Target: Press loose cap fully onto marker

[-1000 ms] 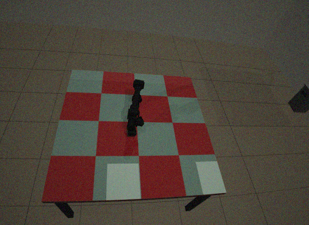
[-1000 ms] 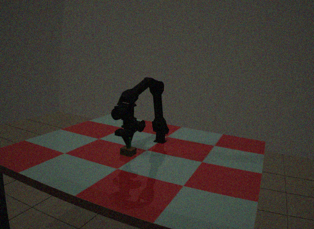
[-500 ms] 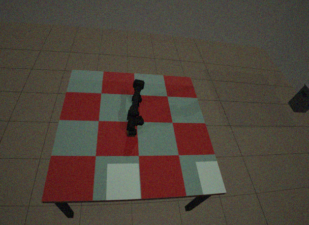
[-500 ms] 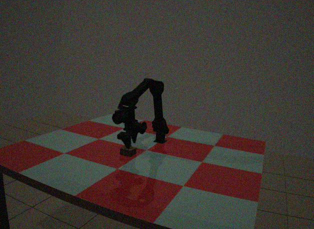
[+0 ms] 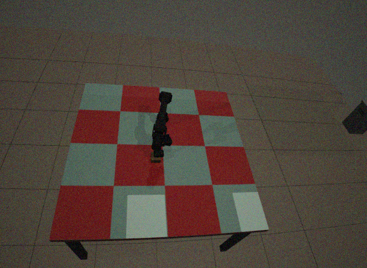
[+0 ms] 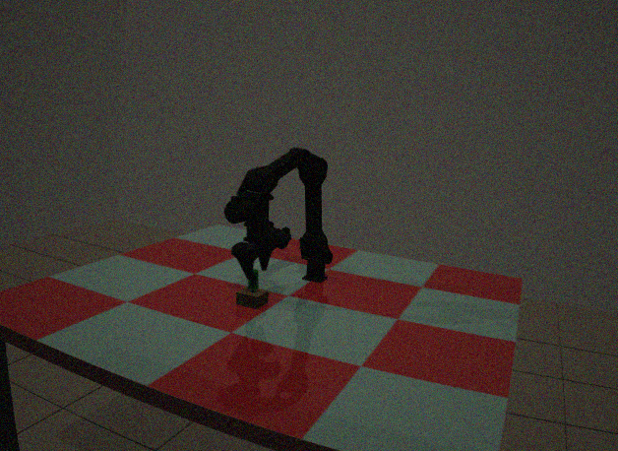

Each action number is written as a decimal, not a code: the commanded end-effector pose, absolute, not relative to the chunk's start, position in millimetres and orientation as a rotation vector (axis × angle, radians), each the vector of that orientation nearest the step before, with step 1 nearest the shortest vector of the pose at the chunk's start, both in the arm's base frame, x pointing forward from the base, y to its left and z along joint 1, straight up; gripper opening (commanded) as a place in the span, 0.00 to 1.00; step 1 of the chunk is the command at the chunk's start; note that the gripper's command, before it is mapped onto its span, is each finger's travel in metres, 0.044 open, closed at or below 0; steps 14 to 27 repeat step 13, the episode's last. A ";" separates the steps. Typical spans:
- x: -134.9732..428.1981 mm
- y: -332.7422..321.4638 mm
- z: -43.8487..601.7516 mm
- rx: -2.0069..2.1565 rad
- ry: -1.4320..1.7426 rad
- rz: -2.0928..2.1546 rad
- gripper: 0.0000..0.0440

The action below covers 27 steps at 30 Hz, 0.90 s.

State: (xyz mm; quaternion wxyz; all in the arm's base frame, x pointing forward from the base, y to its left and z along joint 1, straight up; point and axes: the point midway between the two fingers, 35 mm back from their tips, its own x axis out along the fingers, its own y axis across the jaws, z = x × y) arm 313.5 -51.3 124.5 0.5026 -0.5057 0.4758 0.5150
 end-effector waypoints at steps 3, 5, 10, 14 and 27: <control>314.6 -51.0 141.0 -1.254 1.111 1.228 1.00; 314.5 -51.0 146.0 -1.261 1.101 1.220 1.00; 313.2 -51.1 157.5 -1.271 1.083 1.199 0.99; 311.3 -51.2 163.0 -1.272 1.078 1.190 0.95; 311.3 -51.2 163.0 -1.272 1.078 1.190 0.95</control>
